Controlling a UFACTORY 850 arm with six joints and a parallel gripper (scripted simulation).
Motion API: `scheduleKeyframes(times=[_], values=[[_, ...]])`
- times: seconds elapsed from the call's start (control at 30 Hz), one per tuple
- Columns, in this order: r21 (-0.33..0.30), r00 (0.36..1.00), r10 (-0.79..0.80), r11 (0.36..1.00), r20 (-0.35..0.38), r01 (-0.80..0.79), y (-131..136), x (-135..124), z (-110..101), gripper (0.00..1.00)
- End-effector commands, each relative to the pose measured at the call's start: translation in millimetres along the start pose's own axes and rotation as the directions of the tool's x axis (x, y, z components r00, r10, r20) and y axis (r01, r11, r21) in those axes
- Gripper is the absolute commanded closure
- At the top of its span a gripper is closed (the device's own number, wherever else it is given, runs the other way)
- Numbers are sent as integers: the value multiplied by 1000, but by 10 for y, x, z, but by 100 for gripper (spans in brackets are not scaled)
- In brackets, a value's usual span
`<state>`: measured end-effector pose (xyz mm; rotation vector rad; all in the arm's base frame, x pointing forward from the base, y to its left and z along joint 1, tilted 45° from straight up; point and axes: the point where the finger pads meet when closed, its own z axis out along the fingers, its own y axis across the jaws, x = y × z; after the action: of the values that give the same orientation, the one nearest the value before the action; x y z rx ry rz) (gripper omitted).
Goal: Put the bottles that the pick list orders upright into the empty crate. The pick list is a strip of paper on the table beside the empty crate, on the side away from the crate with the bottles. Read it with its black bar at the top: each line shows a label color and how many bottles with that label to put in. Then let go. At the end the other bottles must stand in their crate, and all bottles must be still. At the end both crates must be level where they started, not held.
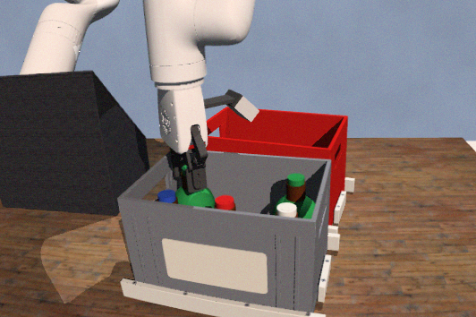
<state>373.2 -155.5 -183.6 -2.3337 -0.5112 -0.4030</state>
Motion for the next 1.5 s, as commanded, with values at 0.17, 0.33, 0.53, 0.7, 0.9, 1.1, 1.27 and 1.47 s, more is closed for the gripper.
scheduleKeyframes(times=[0.17,0.33,0.53,0.7,0.9,1.1,1.27,1.47], values=[[-2,1000,-1,1000,-1,1,7,4,-40,100],[-2,1000,0,1000,-1,0,7,4,-40,100],[-2,1000,0,1000,-1,0,7,4,-40,100],[-2,1000,0,1000,-1,0,7,4,-40,100],[-2,1000,0,1000,-1,0,7,4,-40,100],[-2,1000,0,1000,-1,0,7,4,-40,100],[-2,1000,0,1000,-1,0,7,3,-40,100],[-2,1000,0,1000,-1,0,7,3,-40,100]])
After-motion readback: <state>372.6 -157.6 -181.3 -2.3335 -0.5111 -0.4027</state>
